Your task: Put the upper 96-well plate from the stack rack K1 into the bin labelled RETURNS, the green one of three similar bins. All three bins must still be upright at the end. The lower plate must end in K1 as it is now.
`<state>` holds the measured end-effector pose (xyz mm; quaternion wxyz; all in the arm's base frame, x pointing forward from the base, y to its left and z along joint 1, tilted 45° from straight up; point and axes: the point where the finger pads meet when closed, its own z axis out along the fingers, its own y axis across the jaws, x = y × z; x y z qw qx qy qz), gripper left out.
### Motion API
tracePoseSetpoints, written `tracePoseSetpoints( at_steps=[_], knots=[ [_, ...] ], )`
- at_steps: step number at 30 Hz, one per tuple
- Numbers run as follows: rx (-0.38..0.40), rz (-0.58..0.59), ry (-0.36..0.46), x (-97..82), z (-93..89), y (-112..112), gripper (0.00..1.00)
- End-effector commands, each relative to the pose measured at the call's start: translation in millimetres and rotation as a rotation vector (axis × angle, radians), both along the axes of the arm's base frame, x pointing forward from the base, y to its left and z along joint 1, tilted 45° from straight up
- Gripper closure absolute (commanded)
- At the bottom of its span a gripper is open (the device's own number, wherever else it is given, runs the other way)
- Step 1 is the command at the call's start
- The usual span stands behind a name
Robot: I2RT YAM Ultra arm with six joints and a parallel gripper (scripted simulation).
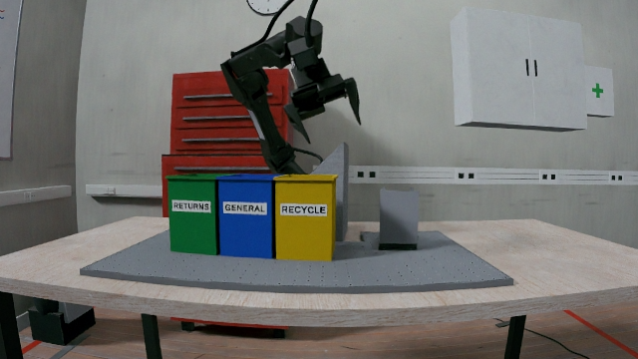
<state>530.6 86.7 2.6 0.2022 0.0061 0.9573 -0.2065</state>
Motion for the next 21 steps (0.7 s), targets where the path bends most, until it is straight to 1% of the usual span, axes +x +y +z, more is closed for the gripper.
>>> tracePoseSetpoints(
  at_steps=[1,3,4,5,6,8,9,10,12,14,15,17,18,20,21],
  knots=[
    [0.013,0.025,0.056,-23.3,-18.8,32,0.00],
    [0.013,0.025,0.056,-23.3,-18.8,32,0.00],
    [0.027,0.026,0.023,-21.9,-4.0,37,0.00],
    [0.031,0.026,0.012,-20.6,-4.2,39,0.00],
    [0.050,0.027,-0.035,-7.8,9.2,44,0.00],
    [0.050,0.026,-0.042,-6.3,9.9,44,0.00],
    [0.035,0.013,0.047,-18.9,-13.1,44,0.00],
    [0.040,0.002,0.070,-22.1,-15.8,46,0.00],
    [0.040,0.002,0.070,-28.3,-21.3,52,0.00],
    [0.022,0.000,0.109,-46.1,-38.2,52,0.00],
    [0.031,0.001,0.090,-46.3,-30.7,56,0.00],
    [0.033,0.001,0.087,-46.4,-29.7,57,0.00],
    [0.051,0.003,0.048,-34.8,-17.9,62,0.00],
    [0.051,0.003,0.048,-34.8,-17.9,62,0.00],
    [0.042,-0.014,0.100,-41.6,-32.5,63,0.00]
  ],
)
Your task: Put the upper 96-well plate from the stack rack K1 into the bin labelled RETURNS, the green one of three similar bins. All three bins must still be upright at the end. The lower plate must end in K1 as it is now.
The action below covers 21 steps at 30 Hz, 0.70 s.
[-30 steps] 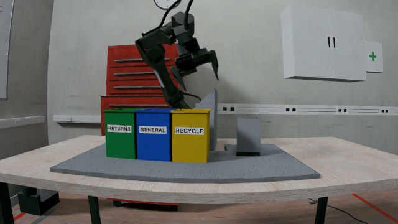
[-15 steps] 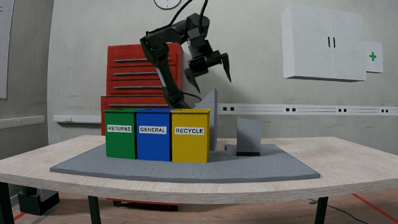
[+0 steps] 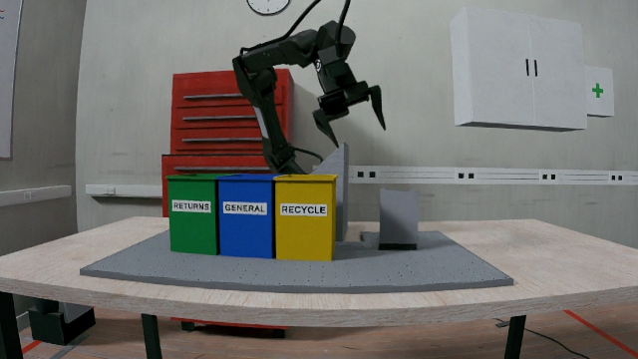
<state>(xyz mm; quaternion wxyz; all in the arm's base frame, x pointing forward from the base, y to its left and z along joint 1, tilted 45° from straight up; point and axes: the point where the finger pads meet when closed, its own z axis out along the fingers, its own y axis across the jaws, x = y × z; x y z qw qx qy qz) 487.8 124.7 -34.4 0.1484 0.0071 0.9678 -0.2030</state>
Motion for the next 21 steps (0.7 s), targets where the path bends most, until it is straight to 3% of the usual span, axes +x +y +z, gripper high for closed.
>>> tracePoseSetpoints(
  at_steps=[1,3,4,5,7,9,10,13,14,16,17,19,21],
  knots=[
    [0.031,-0.004,0.016,-2.3,1.8,28,0.00],
    [0.031,-0.005,0.016,-9.1,-3.4,33,0.00],
    [0.012,-0.005,0.052,-23.7,-16.1,30,0.00],
    [0.015,-0.005,0.045,-26.2,-14.3,33,0.00],
    [0.024,-0.005,0.028,-26.7,-8.1,37,0.00],
    [0.049,-0.004,-0.017,-13.4,3.0,44,0.00],
    [0.027,-0.022,0.045,-23.0,-13.4,43,0.00],
    [0.023,-0.035,0.067,-34.3,-20.7,50,0.00],
    [0.008,-0.036,0.092,-45.9,-29.8,48,0.00],
    [0.008,-0.036,0.092,-45.9,-29.8,48,0.00],
    [0.020,-0.035,0.073,-47.8,-19.1,51,0.00],
    [0.026,-0.035,0.063,-48.1,-20.9,54,0.00],
    [0.007,-0.067,0.115,-52.6,-31.8,60,0.00]
  ],
)
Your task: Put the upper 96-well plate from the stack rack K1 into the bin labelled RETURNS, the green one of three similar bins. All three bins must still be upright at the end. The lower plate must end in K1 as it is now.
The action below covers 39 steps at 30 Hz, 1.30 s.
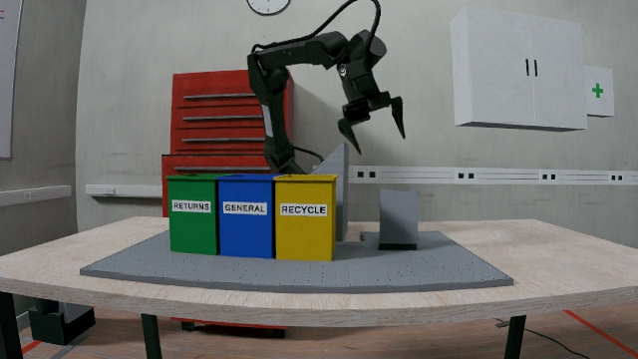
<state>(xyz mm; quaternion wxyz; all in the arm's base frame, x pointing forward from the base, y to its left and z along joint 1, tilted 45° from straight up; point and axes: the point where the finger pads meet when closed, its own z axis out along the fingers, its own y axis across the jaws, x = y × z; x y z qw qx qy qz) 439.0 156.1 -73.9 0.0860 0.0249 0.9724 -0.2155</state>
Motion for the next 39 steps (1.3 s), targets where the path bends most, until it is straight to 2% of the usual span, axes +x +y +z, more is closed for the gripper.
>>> tracePoseSetpoints(
  at_steps=[1,2,3,4,7,8,10,12,13,14,16,17,20,22,23,24,27,29,30,31,32,34,35,37,38,39],
  knots=[
    [0.023,-0.005,-0.001,-7.7,5.5,31,0.00],
    [0.023,-0.005,-0.001,-11.7,3.3,33,0.00],
    [0.039,-0.005,-0.025,-11.9,15.4,37,0.00],
    [0.020,-0.006,0.004,-25.5,5.5,33,0.00],
    [0.025,-0.006,-0.003,-24.9,6.3,36,0.00],
    [0.009,-0.024,0.023,-26.0,-4.4,40,0.00],
    [-0.002,-0.039,0.043,-34.6,-8.5,43,0.00],
    [-0.002,-0.039,0.043,-34.6,-8.5,43,0.00],
    [0.020,-0.039,0.014,-33.0,4.8,49,0.00],
    [-0.006,-0.039,0.048,-48.4,-5.5,42,0.00],
    [-0.002,-0.039,0.042,-52.3,-8.5,46,0.00],
    [-0.021,-0.058,0.064,-53.0,-17.0,50,0.00],
    [-0.036,-0.073,0.082,-66.3,-22.5,54,0.00],
    [-0.041,-0.074,0.087,-80.2,-18.8,53,0.00],
    [-0.041,-0.074,0.087,-80.4,-18.9,53,0.00],
    [-0.058,-0.092,0.100,-80.1,-27.8,58,0.00],
    [-0.078,-0.109,0.116,-94.0,-32.6,61,0.00],
    [-0.078,-0.109,0.116,-94.0,-32.6,61,0.00],
    [-0.083,-0.109,0.121,-103.3,-26.5,58,0.00],
    [-0.104,-0.126,0.130,-103.5,-35.5,63,0.00],
    [-0.128,-0.143,0.143,-108.4,-36.8,64,0.00],
    [-0.128,-0.144,0.143,-117.9,-39.6,65,0.00],
    [-0.133,-0.144,0.147,-126.8,-33.0,62,0.00],
    [-0.133,-0.144,0.147,-133.3,-35.0,63,0.00],
    [-0.156,-0.161,0.153,-134.1,-44.0,68,0.00],
    [-0.184,-0.177,0.162,-139.1,-45.0,68,0.00]
  ],
)
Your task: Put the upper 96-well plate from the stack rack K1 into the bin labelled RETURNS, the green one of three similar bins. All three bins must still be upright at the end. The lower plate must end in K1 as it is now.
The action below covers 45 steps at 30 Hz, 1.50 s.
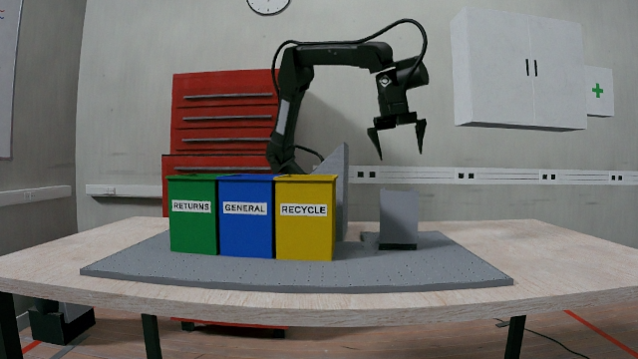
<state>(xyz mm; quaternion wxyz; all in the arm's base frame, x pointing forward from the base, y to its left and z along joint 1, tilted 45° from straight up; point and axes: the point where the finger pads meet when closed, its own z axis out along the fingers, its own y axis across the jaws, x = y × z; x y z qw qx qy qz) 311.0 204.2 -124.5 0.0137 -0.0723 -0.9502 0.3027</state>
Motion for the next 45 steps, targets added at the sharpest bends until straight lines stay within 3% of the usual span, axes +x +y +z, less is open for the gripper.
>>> tracePoseSetpoints(
  at_steps=[1,3,5,10,13,15,16,22,45],
  knots=[
    [-0.022,-0.024,-0.013,-15.9,4.5,20,0.00],
    [-0.027,-0.024,-0.008,-29.4,10.5,17,0.00],
    [-0.052,-0.038,-0.006,-32.4,1.2,22,0.00],
    [-0.073,-0.054,-0.009,-44.7,4.1,25,0.00],
    [-0.149,-0.078,0.007,-62.3,-2.9,21,0.00],
    [-0.157,-0.081,0.008,-72.3,-3.9,21,0.00],
    [-0.163,-0.081,0.011,-80.2,4.3,17,0.00],
    [-0.133,-0.080,-0.021,-68.9,7.1,26,0.00],
    [-0.133,-0.078,-0.021,-69.2,7.1,26,0.00]
  ],
)
